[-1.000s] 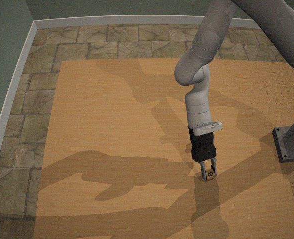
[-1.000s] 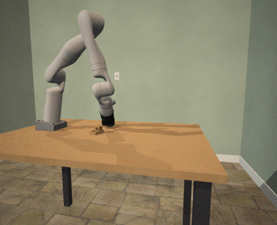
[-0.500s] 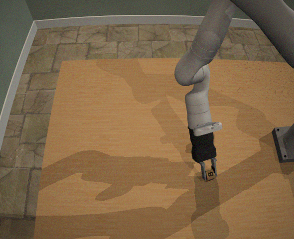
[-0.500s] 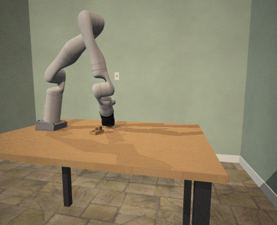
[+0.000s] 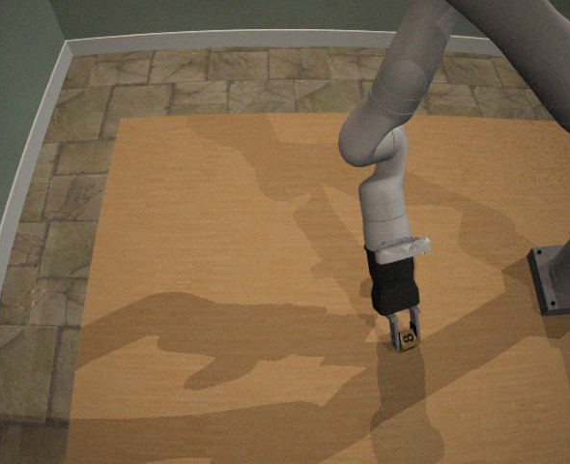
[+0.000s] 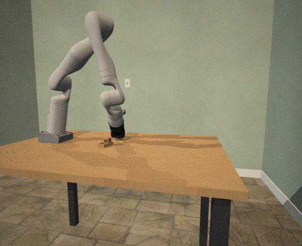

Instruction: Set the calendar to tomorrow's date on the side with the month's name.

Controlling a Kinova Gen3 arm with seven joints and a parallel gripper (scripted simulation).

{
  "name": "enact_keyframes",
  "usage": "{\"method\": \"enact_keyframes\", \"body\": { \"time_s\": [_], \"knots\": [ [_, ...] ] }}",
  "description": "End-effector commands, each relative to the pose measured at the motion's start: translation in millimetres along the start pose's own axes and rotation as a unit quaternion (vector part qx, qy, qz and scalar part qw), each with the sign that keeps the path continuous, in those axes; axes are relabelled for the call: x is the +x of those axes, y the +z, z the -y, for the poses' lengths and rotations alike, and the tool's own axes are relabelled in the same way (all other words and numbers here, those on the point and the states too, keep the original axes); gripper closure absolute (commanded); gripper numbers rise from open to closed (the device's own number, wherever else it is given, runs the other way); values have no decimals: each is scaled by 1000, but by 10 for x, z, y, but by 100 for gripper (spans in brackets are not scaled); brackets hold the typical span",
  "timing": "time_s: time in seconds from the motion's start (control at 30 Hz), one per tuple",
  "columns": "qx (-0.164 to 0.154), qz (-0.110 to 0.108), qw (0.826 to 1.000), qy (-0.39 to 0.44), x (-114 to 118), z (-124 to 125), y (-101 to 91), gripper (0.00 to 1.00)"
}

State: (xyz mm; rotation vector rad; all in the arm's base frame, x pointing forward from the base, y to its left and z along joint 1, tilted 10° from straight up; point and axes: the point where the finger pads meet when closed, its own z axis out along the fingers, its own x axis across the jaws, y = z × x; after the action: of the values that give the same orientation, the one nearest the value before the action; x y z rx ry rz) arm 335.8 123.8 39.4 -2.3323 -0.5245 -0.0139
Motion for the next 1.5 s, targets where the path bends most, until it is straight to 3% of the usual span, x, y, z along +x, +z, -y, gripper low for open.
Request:
{"method": "enact_keyframes", "body": {
  "time_s": [0.0,1.47],
  "knots": [
    [0,0,1000,0,3,3,-4,43],
    [0,0,1000,0,3,-33,32,43]
  ]
}}
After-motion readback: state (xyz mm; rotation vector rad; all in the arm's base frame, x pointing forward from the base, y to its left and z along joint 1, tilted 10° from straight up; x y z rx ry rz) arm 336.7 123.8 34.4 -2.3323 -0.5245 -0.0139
